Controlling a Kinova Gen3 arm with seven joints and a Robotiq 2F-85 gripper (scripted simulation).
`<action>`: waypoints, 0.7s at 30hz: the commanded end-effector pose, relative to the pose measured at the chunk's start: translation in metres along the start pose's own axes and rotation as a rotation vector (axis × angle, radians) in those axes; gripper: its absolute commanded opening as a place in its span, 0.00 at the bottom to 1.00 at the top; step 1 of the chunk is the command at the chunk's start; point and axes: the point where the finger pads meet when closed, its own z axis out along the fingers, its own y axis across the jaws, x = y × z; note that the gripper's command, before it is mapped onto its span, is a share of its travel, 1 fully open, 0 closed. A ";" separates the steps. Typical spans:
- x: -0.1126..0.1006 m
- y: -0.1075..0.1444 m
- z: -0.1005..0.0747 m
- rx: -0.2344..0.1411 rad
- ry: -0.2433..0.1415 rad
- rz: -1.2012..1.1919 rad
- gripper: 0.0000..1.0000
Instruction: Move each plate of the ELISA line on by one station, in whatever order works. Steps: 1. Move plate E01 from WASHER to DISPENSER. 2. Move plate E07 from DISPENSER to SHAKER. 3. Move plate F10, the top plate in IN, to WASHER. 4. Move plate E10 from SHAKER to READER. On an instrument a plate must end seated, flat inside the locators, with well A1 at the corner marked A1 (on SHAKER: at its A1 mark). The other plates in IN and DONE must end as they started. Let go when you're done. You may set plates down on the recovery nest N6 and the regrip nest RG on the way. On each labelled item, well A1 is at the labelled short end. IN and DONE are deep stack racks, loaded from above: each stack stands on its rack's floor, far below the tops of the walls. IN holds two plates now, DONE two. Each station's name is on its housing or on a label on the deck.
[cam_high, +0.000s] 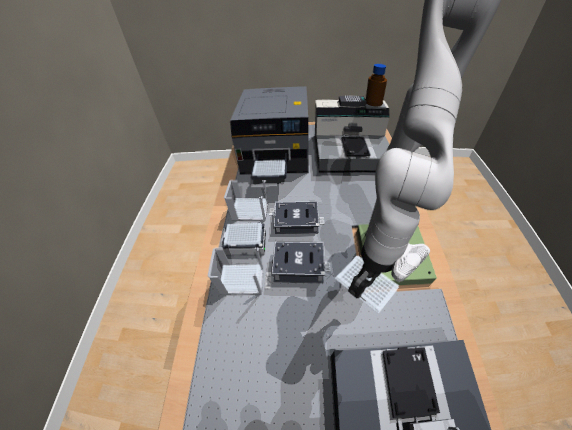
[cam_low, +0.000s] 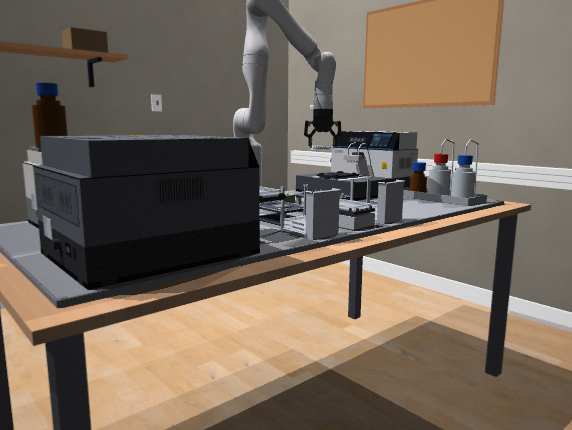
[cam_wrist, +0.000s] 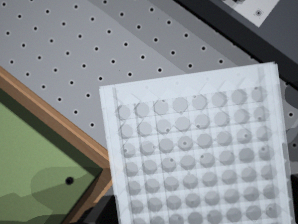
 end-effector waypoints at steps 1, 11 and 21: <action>-0.009 0.004 0.000 0.001 0.003 -0.009 0.94; -0.035 0.012 0.000 0.001 0.003 -0.079 0.94; -0.067 0.021 0.000 0.001 0.003 -0.166 0.94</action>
